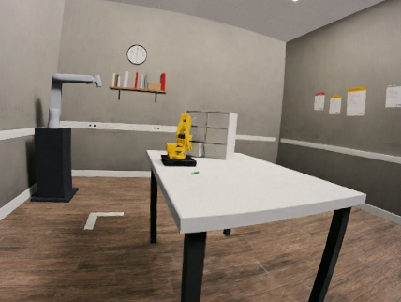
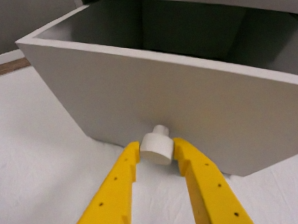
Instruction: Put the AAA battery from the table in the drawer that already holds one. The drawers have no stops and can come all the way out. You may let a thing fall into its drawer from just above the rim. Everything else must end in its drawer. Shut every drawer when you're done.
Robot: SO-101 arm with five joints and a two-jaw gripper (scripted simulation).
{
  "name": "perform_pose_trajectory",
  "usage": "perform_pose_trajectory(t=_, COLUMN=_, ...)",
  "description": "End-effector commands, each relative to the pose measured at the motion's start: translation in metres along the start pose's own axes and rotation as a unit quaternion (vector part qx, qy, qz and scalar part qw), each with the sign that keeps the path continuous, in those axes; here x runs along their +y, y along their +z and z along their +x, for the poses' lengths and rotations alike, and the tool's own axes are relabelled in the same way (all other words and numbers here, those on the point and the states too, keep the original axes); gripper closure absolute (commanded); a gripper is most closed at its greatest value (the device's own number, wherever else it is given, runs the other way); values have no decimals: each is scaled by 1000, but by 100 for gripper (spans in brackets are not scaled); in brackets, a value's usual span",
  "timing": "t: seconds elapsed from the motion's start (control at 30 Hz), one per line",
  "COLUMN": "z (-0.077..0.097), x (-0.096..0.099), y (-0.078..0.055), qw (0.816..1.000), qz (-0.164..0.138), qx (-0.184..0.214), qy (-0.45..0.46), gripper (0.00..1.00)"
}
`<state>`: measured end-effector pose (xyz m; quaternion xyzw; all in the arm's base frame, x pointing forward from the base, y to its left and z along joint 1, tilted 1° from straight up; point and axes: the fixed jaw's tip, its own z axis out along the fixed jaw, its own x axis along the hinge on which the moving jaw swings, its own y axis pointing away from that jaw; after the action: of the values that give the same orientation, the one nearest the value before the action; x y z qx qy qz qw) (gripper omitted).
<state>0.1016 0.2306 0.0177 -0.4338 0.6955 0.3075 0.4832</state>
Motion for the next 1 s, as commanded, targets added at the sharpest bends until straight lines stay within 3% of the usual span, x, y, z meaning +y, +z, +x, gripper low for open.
perform_pose_trajectory(t=0.0, z=2, x=1, y=0, qw=1000, qz=-1, qx=2, qy=-5, gripper=99)
perform_pose_trajectory(t=0.7, z=2, x=1, y=0, qw=1000, qz=-1, qx=2, qy=-5, gripper=100)
perform_pose_trajectory(t=0.97, z=-2, x=-6, y=8, qw=1000, qz=10, qx=2, qy=-4, gripper=100)
